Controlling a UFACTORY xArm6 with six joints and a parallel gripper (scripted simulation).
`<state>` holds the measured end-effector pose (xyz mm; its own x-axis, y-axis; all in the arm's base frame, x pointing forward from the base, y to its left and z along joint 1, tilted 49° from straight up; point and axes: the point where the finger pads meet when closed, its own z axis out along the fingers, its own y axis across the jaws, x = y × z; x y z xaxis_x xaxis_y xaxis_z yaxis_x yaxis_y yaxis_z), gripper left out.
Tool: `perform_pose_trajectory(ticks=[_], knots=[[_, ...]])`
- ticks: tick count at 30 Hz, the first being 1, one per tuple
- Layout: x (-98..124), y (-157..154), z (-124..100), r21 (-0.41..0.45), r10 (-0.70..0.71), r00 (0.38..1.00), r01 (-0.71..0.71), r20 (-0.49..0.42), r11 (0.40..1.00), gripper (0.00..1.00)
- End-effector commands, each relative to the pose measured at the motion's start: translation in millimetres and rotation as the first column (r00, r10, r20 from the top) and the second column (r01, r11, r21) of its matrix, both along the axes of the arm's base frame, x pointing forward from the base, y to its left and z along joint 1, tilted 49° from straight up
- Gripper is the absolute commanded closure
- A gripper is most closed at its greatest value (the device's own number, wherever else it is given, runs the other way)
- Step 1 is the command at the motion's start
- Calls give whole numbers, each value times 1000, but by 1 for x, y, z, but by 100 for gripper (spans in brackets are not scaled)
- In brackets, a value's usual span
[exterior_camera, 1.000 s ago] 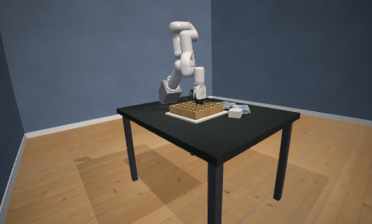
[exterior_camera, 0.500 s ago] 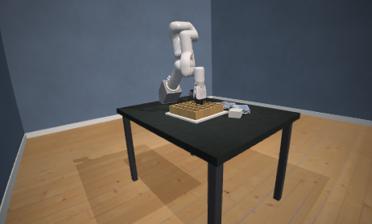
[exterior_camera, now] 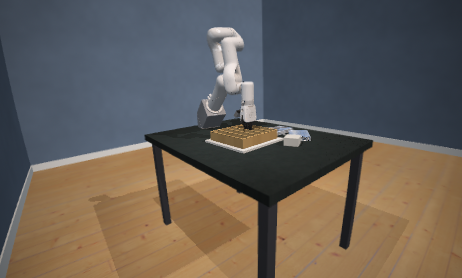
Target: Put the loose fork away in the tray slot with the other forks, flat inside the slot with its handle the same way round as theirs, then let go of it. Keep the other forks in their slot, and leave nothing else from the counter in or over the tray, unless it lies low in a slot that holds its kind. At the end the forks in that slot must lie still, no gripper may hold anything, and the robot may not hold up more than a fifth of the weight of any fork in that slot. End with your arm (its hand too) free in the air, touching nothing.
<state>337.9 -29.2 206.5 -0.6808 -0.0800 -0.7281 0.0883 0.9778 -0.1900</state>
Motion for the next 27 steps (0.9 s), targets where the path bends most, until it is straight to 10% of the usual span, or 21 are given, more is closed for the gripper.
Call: perform_pose_trajectory(ticks=[1,27], knots=[[-5,1,6,2,2,1000,-2,0,1000,76],[-77,20,71,2,2,1000,-2,-1,1000,76]])
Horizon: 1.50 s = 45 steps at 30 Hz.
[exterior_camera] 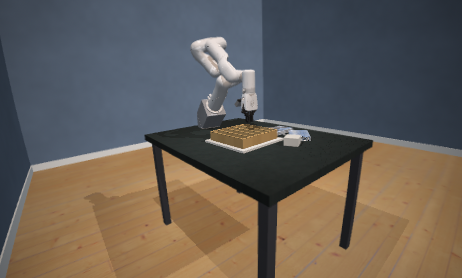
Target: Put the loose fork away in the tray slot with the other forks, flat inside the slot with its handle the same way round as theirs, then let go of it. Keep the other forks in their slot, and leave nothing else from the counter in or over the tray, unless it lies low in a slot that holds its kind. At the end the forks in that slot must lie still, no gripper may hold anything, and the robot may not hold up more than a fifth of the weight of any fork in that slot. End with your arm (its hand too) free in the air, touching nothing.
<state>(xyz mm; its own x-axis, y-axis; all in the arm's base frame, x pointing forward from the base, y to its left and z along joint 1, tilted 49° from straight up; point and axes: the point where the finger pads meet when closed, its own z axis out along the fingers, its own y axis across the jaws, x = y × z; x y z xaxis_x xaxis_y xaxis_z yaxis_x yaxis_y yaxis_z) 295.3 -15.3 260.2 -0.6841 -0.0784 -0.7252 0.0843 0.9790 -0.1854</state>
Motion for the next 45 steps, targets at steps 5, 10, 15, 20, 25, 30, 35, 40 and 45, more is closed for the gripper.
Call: perform_pose_trajectory(ticks=[5,10,15,20,25,30,35,40,45], knots=[[-40,8,23,-4,-1,1000,1,4,1000,76],[-41,8,23,-4,-1,1000,1,4,1000,76],[-41,8,24,-4,-1,1000,1,4,1000,0],[-41,8,24,-4,-1,1000,1,4,1000,0],[-41,8,24,-4,-1,1000,1,4,1000,0],[-41,8,24,-4,-1,1000,1,4,1000,0],[-41,8,24,-4,-1,1000,1,4,1000,0],[-41,8,24,-4,-1,1000,1,4,1000,0],[-41,8,24,-4,-1,1000,1,4,1000,0]])
